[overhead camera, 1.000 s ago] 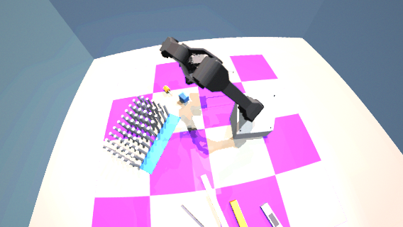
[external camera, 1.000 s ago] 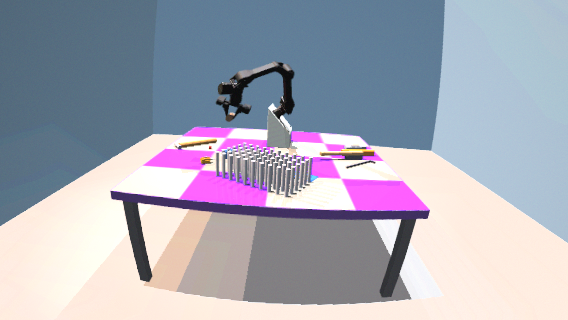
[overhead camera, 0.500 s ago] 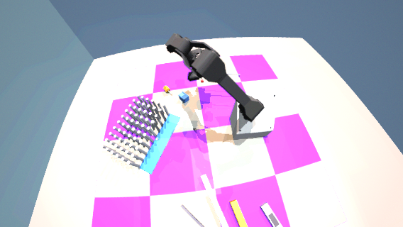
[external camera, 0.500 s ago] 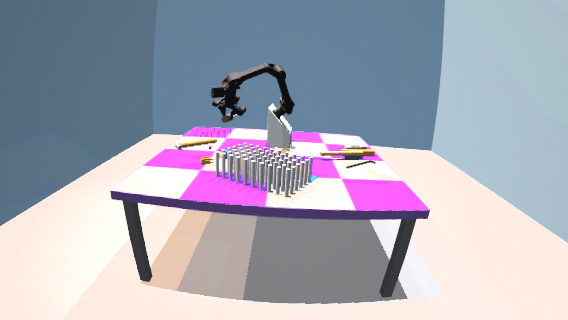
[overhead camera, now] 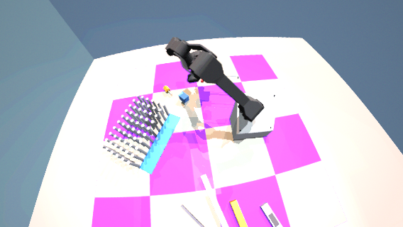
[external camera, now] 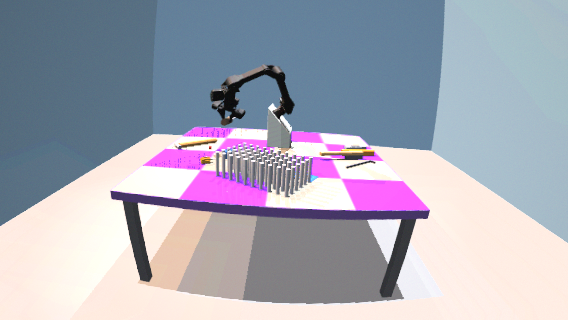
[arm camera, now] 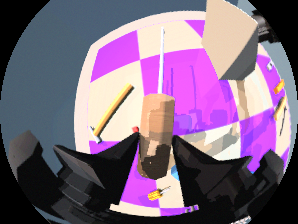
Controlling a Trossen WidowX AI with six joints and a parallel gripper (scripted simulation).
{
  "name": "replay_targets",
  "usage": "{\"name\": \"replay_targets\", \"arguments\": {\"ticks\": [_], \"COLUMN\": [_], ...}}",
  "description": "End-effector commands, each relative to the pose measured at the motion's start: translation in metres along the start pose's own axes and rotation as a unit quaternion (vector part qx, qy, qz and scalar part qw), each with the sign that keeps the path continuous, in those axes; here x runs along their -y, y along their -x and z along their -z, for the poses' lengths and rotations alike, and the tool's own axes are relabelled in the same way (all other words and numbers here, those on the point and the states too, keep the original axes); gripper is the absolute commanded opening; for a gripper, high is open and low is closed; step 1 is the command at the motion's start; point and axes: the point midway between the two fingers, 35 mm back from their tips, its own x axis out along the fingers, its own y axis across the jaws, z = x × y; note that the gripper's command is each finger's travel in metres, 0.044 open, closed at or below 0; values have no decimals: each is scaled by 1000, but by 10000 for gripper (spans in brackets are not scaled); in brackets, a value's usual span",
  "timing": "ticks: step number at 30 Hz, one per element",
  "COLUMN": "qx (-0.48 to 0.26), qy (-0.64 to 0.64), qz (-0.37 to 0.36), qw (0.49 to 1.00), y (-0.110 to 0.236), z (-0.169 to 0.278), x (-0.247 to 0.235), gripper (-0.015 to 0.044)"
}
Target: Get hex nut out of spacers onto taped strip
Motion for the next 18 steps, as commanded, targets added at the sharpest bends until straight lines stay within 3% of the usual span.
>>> {"name": "replay_targets", "arguments": {"ticks": [1, 18], "qx": [2, 1], "qy": [-2, -2], "qz": [1, 1], "qw": [1000, 1000], "y": [-7, -28], "z": [3, 16], "x": [2, 8], "gripper": [0, 0]}}
